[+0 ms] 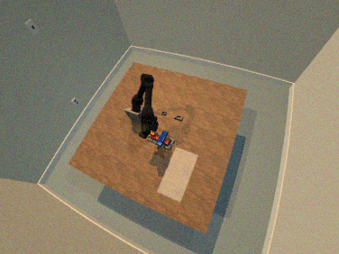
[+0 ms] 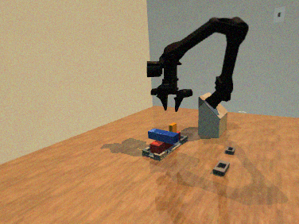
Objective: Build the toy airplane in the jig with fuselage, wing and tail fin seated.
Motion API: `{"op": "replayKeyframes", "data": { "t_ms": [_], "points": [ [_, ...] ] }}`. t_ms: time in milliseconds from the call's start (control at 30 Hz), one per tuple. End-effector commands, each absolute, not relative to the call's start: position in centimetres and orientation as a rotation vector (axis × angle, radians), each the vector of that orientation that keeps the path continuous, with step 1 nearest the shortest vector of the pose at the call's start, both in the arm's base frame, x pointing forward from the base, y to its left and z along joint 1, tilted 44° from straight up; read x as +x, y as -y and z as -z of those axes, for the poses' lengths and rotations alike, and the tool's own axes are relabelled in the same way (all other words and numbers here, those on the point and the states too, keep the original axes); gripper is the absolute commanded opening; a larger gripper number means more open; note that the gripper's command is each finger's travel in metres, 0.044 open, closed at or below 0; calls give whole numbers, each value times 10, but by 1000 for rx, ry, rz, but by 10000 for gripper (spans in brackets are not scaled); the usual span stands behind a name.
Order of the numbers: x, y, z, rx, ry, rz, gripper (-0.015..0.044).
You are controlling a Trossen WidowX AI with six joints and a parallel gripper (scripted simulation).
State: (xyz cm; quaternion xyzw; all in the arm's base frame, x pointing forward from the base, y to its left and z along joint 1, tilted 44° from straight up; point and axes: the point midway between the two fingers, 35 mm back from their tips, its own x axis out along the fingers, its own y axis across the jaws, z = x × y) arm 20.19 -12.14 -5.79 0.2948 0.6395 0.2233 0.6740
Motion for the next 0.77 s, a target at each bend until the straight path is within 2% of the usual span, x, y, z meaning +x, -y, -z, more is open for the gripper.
{"op": "replayKeyframes", "data": {
  "t_ms": [0,733],
  "points": [
    [199,120,57,665,-1454,-518,260],
    [201,120,56,665,-1454,-518,260]
  ]
}}
